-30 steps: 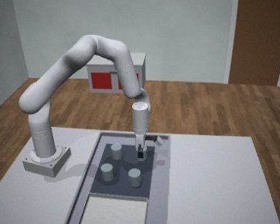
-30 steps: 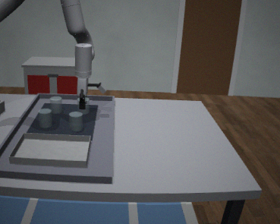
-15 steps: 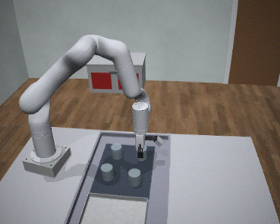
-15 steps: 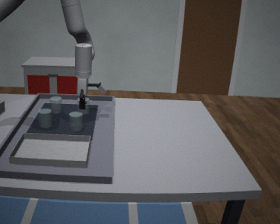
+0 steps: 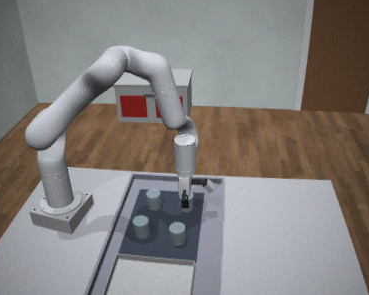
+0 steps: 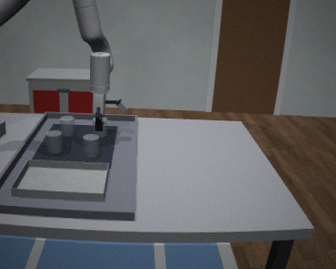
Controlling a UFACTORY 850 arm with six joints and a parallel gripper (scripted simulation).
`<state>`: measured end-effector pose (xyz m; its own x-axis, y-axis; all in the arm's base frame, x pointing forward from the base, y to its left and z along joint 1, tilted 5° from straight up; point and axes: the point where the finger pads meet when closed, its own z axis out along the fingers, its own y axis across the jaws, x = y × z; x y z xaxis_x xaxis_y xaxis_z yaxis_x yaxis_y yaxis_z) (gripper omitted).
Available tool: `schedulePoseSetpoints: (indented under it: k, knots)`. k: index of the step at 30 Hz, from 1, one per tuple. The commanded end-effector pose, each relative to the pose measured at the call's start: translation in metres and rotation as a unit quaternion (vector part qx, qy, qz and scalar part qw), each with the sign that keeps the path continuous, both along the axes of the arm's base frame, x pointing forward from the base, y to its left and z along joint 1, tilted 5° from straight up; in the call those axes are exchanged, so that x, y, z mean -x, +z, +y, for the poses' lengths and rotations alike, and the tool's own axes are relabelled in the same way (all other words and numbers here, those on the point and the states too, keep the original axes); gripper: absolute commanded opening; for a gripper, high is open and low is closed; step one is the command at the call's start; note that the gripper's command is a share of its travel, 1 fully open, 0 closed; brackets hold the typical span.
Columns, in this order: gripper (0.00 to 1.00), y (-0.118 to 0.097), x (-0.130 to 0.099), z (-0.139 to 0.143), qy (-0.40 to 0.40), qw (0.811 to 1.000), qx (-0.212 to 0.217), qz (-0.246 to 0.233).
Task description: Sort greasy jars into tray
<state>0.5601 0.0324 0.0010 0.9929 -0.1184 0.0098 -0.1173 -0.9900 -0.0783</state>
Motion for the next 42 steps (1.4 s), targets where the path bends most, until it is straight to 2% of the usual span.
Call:
schedulePoseSetpoints:
  k: [1,3,19,20,36,37,42]
  knots:
    - [0.71,0.0008,-0.0009,0.0,0.0,1.0,0.0,-0.001]
    - [0.68,0.0008,-0.0009,0.0,0.0,1.0,0.0,-0.001]
    - [0.68,0.0008,-0.0009,0.0,0.0,1.0,0.0,-0.001]
    - [0.65,0.0008,-0.0009,0.0,0.0,1.0,0.0,-0.001]
    - [0.65,0.0008,-0.0009,0.0,0.0,1.0,0.0,-0.001]
    - [0.0,0.0008,-0.0009,0.0,0.0,1.0,0.0,-0.001]
    - [0.0,0.0008,-0.0009,0.0,0.0,1.0,0.0,-0.001]
